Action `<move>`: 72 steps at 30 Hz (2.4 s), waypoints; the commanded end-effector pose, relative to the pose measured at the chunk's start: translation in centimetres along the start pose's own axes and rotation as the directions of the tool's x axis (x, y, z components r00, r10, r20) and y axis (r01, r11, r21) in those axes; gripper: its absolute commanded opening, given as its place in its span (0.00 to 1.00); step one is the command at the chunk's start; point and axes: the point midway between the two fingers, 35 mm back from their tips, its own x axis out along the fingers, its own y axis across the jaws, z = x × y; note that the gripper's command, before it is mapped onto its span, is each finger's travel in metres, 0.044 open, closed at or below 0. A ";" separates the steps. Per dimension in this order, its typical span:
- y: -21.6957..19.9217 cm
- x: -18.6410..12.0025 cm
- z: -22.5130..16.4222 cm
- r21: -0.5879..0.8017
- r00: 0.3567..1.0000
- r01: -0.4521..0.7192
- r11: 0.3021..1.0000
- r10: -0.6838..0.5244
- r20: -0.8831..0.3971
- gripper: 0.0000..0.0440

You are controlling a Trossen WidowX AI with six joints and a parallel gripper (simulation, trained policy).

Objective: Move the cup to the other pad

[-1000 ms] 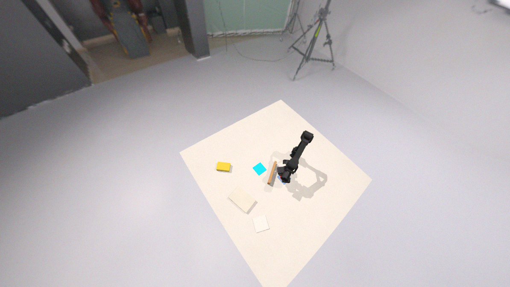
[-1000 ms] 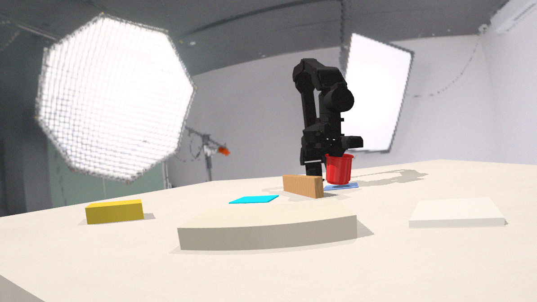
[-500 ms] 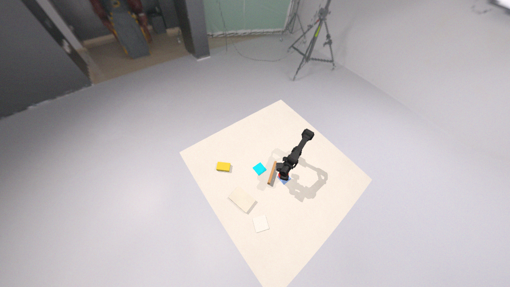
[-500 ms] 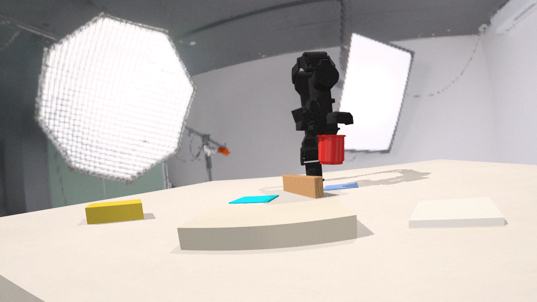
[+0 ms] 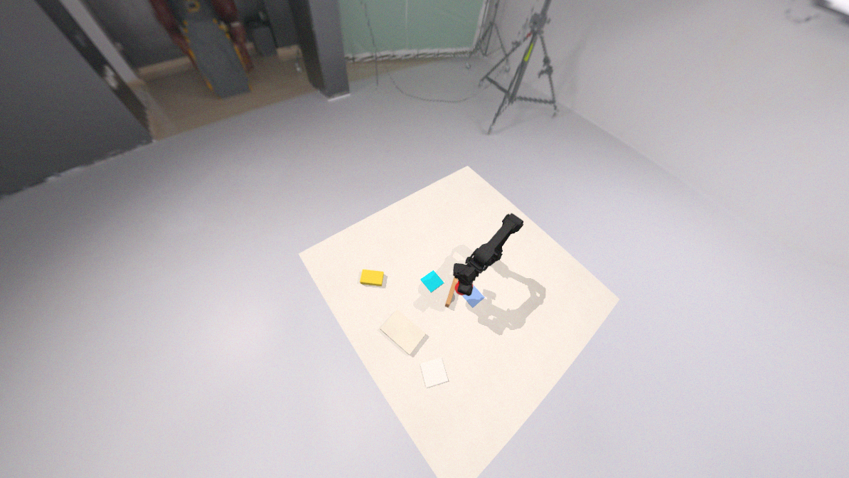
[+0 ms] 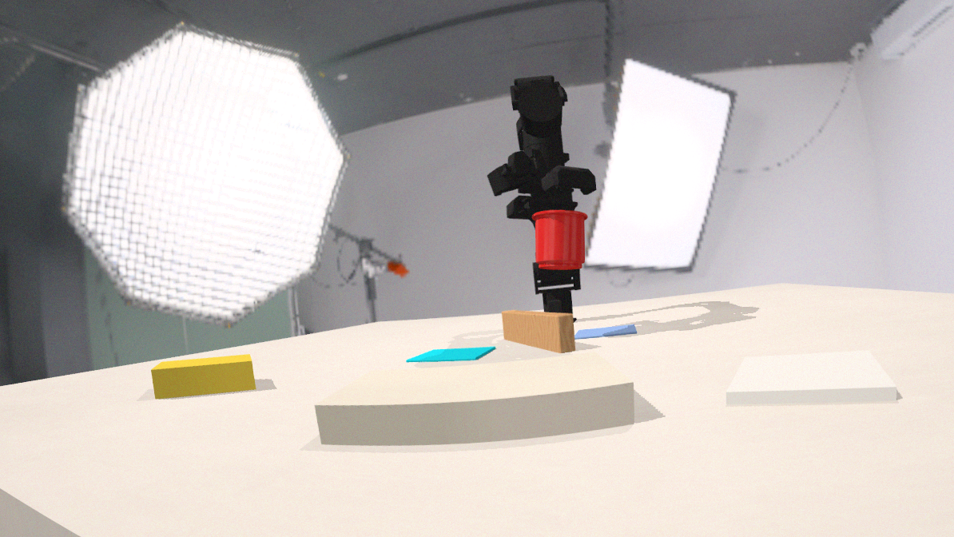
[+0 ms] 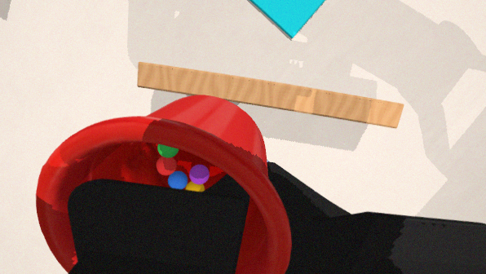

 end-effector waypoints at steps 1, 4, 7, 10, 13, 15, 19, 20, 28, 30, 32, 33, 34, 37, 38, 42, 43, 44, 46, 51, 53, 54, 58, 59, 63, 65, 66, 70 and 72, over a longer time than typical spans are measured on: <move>0.3 -0.3 1.2 0.020 1.000 -0.019 1.000 0.019 0.023 0.00; 0.4 -0.2 2.4 0.042 0.999 -0.035 0.999 0.033 0.040 0.00; 0.5 -0.1 3.6 0.064 0.997 -0.048 0.997 0.044 0.057 0.00; 0.6 0.1 4.9 0.086 0.996 -0.060 0.994 0.054 0.073 0.00; 0.6 0.5 6.1 0.107 0.994 -0.070 0.992 0.060 0.089 0.00; 0.6 0.8 7.0 0.121 0.993 -0.075 0.990 0.064 0.099 0.00; 0.4 1.5 8.5 0.148 0.991 -0.084 0.985 0.067 0.118 0.00; 0.3 1.7 8.9 0.155 0.990 -0.086 0.984 0.067 0.122 0.00; -0.3 3.6 11.3 0.201 0.987 -0.094 0.975 0.065 0.147 0.00; -0.5 4.1 11.8 0.211 0.986 -0.094 0.973 0.063 0.151 0.00; -0.7 4.6 12.1 0.219 0.986 -0.094 0.971 0.061 0.154 0.00; -0.8 4.9 12.2 0.224 0.986 -0.094 0.970 0.060 0.155 0.00; -0.9 5.2 12.3 0.227 0.986 -0.094 0.969 0.059 0.156 0.00; -1.2 6.1 12.6 0.239 0.986 -0.091 0.967 0.054 0.157 0.00; -1.3 6.4 12.6 0.242 0.986 -0.090 0.966 0.052 0.156 0.01; -1.8 7.5 12.6 0.257 0.988 -0.080 0.963 0.042 0.151 0.02; -2.0 7.7 12.6 0.261 0.988 -0.077 0.962 0.039 0.149 0.03; -2.1 8.0 12.6 0.265 0.989 -0.073 0.961 0.035 0.147 0.04; -2.5 8.4 12.5 0.274 0.990 -0.064 0.960 0.026 0.141 0.05; -3.0 9.1 12.8 0.296 0.989 -0.069 0.953 0.027 0.144 0.22; -2.9 8.9 13.1 0.306 0.987 -0.090 0.948 0.044 0.153 0.32; -2.8 8.8 13.3 0.310 0.986 -0.099 0.946 0.052 0.157 0.33; -3.0 8.2 13.2 0.313 0.984 -0.121 0.942 0.073 0.161 0.36; -3.0 8.0 13.2 0.313 0.984 -0.126 0.941 0.078 0.162 0.37; -3.3 7.2 13.1 0.315 0.982 -0.146 0.938 0.097 0.165 0.41; -3.5 6.7 13.1 0.317 0.980 -0.156 0.936 0.106 0.168 0.44; -3.5 6.5 13.1 0.318 0.979 -0.161 0.934 0.111 0.169 0.45; -3.8 5.4 13.1 0.325 0.975 -0.185 0.927 0.131 0.179 0.51; -3.9 4.7 13.2 0.329 0.972 -0.198 0.923 0.142 0.186 0.52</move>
